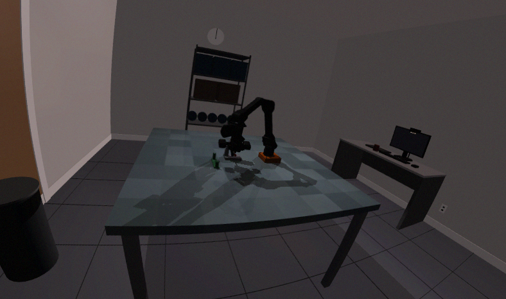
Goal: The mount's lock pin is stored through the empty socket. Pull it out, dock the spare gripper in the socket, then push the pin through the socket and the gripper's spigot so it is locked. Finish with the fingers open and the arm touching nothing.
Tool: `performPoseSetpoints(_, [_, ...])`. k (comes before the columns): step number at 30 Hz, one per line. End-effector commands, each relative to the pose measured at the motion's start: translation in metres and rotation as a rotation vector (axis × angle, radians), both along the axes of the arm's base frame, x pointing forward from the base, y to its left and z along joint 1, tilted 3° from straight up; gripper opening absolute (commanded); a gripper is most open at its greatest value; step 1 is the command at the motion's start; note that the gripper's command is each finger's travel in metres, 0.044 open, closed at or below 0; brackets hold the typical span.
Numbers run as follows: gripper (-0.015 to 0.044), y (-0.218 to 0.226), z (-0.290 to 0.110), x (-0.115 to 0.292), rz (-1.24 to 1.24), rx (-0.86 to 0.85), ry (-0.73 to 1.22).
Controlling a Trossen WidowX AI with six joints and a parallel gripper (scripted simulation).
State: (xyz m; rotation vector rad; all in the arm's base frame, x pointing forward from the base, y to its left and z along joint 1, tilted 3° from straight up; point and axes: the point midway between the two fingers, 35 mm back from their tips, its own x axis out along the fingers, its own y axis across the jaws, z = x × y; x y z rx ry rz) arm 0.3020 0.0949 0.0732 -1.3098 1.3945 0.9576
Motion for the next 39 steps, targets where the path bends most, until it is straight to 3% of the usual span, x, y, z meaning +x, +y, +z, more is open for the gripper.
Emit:
performPoseSetpoints(1, [0.0, -0.003, 0.001, 0.0, 0.002, 0.002, -0.001])
performPoseSetpoints(39, [0.0, -0.027, -0.001, -0.003, 0.003, 0.003, 0.002])
